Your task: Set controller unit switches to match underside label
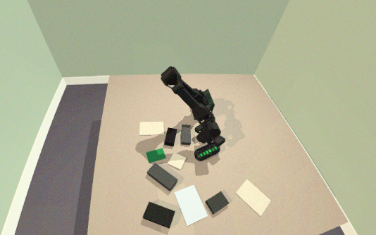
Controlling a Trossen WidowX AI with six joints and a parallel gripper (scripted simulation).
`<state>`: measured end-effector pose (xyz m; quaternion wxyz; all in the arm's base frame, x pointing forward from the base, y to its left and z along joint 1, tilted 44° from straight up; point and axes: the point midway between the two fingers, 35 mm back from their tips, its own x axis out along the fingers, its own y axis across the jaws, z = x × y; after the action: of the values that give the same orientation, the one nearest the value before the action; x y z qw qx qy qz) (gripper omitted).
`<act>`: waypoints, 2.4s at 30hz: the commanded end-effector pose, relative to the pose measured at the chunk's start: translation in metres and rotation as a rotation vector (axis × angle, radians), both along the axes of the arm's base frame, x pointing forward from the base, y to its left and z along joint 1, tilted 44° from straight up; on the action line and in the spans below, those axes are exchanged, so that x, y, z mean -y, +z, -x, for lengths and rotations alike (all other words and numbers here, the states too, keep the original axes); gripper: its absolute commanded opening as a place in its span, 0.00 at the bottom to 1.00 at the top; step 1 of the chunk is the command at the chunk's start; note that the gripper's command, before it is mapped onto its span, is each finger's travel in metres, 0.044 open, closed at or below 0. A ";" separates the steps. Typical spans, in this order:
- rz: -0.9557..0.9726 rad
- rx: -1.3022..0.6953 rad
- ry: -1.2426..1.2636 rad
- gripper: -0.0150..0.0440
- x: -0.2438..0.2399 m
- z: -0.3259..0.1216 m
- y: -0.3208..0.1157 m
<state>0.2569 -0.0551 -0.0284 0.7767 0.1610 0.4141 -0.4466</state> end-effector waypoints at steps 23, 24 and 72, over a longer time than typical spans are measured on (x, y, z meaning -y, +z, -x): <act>-0.006 0.011 -0.003 0.25 -0.022 0.031 0.050; -0.006 0.012 -0.003 0.25 -0.023 0.032 0.051; -0.023 0.169 -0.296 0.57 -0.042 -0.032 0.052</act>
<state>0.2725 -0.0095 0.0106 0.7475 0.2632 0.3122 -0.5239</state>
